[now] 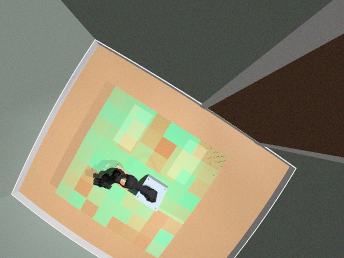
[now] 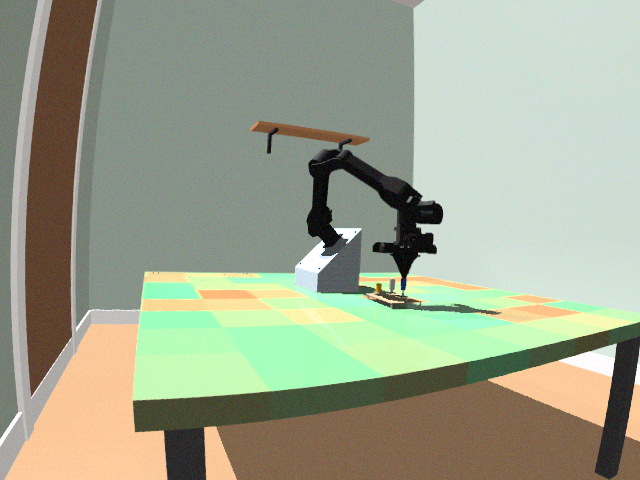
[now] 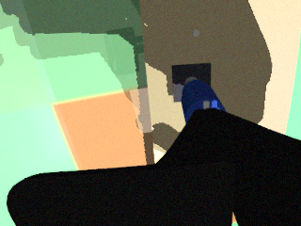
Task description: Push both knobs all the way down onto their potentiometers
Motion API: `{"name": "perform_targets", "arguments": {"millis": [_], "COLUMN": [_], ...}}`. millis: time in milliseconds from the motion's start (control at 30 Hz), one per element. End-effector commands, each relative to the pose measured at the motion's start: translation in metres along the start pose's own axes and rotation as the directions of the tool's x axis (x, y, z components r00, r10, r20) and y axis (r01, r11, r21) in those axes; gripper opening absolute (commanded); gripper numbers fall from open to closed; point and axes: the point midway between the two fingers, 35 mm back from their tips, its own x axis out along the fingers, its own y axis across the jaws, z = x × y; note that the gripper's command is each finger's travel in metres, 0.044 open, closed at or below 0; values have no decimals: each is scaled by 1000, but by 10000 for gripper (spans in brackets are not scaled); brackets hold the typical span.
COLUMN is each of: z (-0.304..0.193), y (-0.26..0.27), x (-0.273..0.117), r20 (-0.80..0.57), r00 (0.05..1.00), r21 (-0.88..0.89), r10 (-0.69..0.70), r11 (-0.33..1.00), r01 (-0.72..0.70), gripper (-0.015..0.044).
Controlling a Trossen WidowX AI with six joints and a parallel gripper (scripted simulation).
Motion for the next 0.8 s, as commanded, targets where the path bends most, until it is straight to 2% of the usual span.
{"name": "perform_targets", "arguments": {"millis": [0,767], "z": [0,0], "y": [-1,-1], "x": [2,6], "r20": [0,0], "r00": [1000,1000], "r21": [-3,-3], "r10": [-2,-3], "r11": [1000,1000], "r01": [2,3], "gripper": [0,0]}}
